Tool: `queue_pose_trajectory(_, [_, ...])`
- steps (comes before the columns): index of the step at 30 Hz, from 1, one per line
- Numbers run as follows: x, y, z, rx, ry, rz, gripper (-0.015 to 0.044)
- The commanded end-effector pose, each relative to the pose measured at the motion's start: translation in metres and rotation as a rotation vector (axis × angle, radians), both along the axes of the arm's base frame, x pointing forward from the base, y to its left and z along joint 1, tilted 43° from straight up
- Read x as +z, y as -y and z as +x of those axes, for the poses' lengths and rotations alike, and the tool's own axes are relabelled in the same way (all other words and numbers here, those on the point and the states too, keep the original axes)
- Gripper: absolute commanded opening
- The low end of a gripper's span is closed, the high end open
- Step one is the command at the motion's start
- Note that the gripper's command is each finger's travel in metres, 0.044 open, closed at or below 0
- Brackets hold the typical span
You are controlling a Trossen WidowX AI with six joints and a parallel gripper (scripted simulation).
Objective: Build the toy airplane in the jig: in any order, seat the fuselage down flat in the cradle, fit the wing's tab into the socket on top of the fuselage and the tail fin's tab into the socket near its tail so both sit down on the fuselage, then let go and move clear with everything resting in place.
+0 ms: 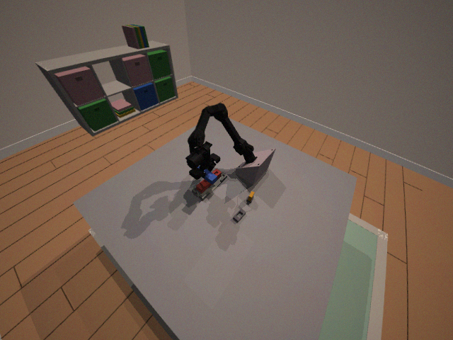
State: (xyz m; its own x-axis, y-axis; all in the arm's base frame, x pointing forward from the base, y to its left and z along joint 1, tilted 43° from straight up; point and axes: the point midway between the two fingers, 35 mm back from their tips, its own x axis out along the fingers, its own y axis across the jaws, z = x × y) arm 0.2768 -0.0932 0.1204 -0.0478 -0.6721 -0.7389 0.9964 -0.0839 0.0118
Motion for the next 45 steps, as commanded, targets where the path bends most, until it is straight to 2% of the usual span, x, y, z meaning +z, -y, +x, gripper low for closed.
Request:
queue_pose_trajectory(1, [0.001,0.001,0.0,-0.004,0.01,-0.005,0.0195])
queue_pose_trajectory(22, [0.002,0.002,0.0,-0.004,0.01,-0.005,0.0195])
queue_pose_trajectory(45, [-0.025,0.027,-0.002,-0.004,0.01,-0.007,0.0195])
